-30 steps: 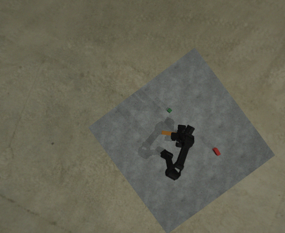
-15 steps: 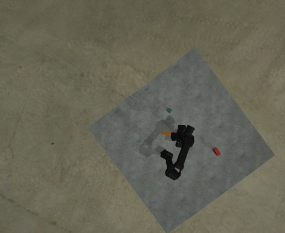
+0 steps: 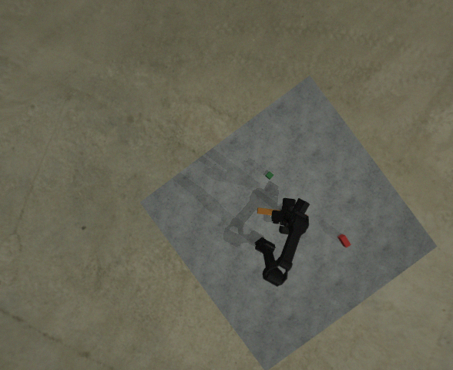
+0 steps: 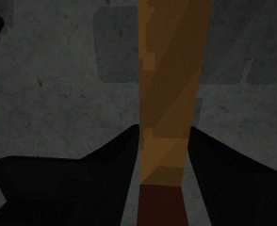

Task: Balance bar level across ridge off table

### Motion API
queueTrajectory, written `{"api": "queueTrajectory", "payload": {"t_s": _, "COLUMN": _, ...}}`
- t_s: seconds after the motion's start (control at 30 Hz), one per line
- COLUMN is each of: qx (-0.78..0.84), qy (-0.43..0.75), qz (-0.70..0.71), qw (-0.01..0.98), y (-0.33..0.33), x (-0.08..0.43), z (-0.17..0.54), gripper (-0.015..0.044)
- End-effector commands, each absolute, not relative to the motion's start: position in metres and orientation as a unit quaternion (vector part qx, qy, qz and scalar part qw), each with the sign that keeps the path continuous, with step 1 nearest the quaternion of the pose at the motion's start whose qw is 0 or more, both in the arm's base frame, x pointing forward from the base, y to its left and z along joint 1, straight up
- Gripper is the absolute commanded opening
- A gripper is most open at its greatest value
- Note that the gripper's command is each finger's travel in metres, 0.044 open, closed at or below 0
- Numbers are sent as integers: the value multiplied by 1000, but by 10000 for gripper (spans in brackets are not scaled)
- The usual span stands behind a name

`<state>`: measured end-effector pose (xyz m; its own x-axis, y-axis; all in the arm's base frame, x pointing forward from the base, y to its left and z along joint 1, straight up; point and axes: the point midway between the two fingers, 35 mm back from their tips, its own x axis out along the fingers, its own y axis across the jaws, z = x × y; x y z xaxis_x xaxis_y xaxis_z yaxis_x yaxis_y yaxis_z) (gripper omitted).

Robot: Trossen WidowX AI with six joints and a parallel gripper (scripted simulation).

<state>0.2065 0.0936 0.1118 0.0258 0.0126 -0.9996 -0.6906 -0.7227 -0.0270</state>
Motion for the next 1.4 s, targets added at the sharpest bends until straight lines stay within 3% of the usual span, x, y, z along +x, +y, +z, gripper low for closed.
{"api": "queueTrajectory", "payload": {"t_s": 0.0, "qx": -663, "qy": 256, "qz": 650, "qw": 271, "y": 93, "x": 206, "z": 112, "gripper": 172}}
{"api": "queueTrajectory", "payload": {"t_s": 0.57, "qx": -663, "qy": 256, "qz": 650, "qw": 271, "y": 93, "x": 206, "z": 112, "gripper": 185}}
{"api": "queueTrajectory", "payload": {"t_s": 0.9, "qx": -663, "qy": 256, "qz": 650, "qw": 271, "y": 93, "x": 206, "z": 112, "gripper": 440}}
{"api": "queueTrajectory", "payload": {"t_s": 1.03, "qx": -663, "qy": 256, "qz": 650, "qw": 271, "y": 94, "x": 207, "z": 119, "gripper": 440}}
{"api": "queueTrajectory", "payload": {"t_s": 1.37, "qx": -663, "qy": 256, "qz": 649, "qw": 271, "y": 93, "x": 204, "z": 212, "gripper": 440}}
